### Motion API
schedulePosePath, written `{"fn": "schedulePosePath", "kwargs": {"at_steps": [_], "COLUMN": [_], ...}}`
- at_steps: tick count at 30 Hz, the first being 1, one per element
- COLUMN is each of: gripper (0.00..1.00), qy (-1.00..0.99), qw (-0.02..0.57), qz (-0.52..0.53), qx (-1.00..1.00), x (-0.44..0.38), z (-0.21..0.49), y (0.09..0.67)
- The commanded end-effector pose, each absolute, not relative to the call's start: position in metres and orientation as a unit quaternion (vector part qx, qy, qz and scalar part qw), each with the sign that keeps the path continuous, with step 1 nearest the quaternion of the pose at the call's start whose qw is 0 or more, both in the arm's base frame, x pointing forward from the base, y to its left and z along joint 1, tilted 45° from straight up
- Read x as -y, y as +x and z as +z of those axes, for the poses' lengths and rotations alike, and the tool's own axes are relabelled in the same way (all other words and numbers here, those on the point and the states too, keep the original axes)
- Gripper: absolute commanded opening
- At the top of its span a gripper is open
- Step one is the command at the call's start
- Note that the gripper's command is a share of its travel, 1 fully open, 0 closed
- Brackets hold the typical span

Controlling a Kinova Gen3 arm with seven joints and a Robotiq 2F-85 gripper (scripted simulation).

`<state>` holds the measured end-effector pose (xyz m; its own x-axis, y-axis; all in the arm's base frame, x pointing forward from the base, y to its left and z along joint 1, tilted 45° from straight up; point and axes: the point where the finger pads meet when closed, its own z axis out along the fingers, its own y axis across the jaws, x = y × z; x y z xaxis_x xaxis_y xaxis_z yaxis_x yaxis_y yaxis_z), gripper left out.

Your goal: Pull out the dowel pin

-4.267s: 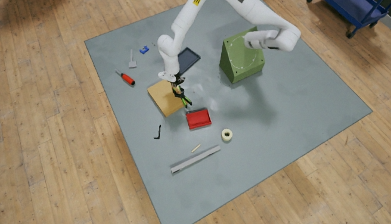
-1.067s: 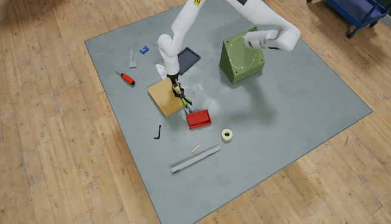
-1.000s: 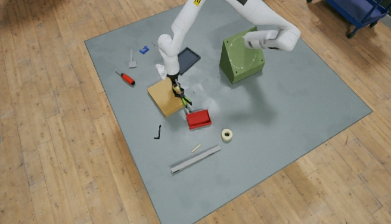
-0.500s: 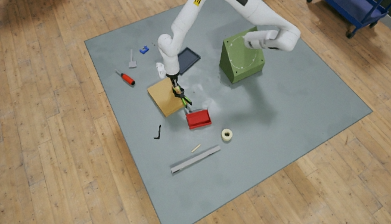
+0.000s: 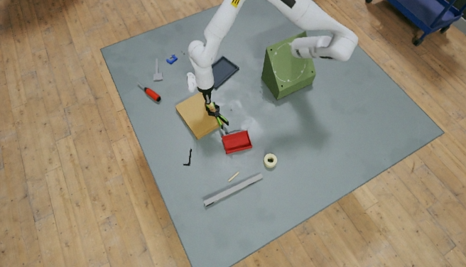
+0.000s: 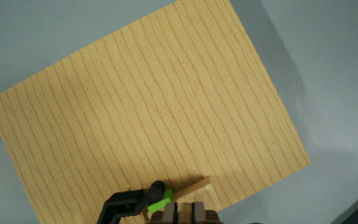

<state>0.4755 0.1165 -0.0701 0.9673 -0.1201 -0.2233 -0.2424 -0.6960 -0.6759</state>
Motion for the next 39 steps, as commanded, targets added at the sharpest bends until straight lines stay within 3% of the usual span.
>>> {"fn": "schedulePosePath", "kwargs": {"at_steps": [1, 24, 39], "gripper": [0.10, 0.10, 0.10], "qy": [-0.916, -0.897, -0.910], "qw": [0.375, 0.363, 0.371], "qz": [0.087, 0.128, 0.103], "qx": [-0.116, -0.217, -0.155], "x": [-0.1154, -0.1151, -0.1147], "z": [-0.0696, -0.0693, -0.0689], "y": [0.4764, 0.4764, 0.4764]}}
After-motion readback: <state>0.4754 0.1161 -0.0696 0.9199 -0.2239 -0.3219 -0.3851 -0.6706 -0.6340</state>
